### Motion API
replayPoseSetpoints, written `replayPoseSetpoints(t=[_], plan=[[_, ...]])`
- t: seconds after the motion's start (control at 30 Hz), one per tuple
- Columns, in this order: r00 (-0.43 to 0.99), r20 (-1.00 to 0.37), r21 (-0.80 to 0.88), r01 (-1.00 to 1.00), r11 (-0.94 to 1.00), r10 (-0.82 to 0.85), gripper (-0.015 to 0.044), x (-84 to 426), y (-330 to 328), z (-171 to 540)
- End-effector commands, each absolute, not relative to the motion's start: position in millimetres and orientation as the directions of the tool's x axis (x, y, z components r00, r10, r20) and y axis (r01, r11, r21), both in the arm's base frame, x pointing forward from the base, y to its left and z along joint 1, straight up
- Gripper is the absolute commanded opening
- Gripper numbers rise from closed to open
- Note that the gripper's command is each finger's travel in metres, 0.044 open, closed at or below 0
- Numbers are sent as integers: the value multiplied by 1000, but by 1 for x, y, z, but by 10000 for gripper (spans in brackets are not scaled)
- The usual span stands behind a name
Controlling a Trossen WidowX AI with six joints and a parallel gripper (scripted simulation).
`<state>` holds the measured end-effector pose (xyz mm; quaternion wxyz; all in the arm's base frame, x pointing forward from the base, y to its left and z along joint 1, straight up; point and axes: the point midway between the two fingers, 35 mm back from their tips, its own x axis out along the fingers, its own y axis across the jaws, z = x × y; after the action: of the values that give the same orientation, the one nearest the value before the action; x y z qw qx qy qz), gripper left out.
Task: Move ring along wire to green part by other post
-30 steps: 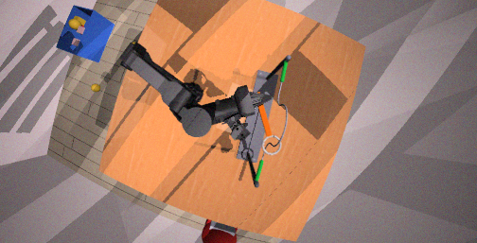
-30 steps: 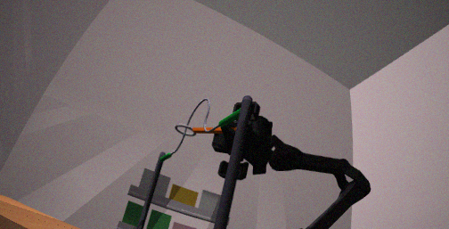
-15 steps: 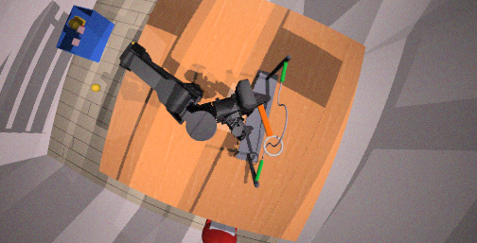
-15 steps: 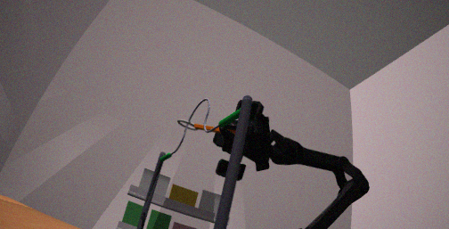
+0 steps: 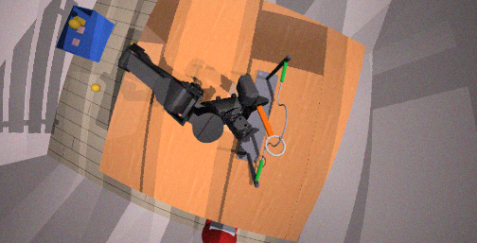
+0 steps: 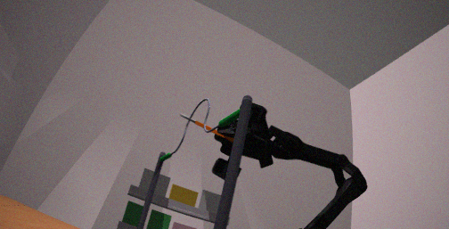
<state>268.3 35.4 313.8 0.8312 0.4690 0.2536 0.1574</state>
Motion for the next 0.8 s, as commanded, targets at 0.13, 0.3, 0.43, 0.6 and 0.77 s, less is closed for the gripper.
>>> replayPoseSetpoints(t=[0.13,0.3,0.43,0.6,0.77], plan=[[827,-328,781,-34,624,456,-150,269,32,309],[831,-362,721,-38,692,422,-150,270,29,306],[835,-386,669,-40,743,392,-150,270,26,303],[839,-413,598,-42,800,353,-150,270,23,300],[844,-437,522,-43,852,311,-150,271,19,297]])
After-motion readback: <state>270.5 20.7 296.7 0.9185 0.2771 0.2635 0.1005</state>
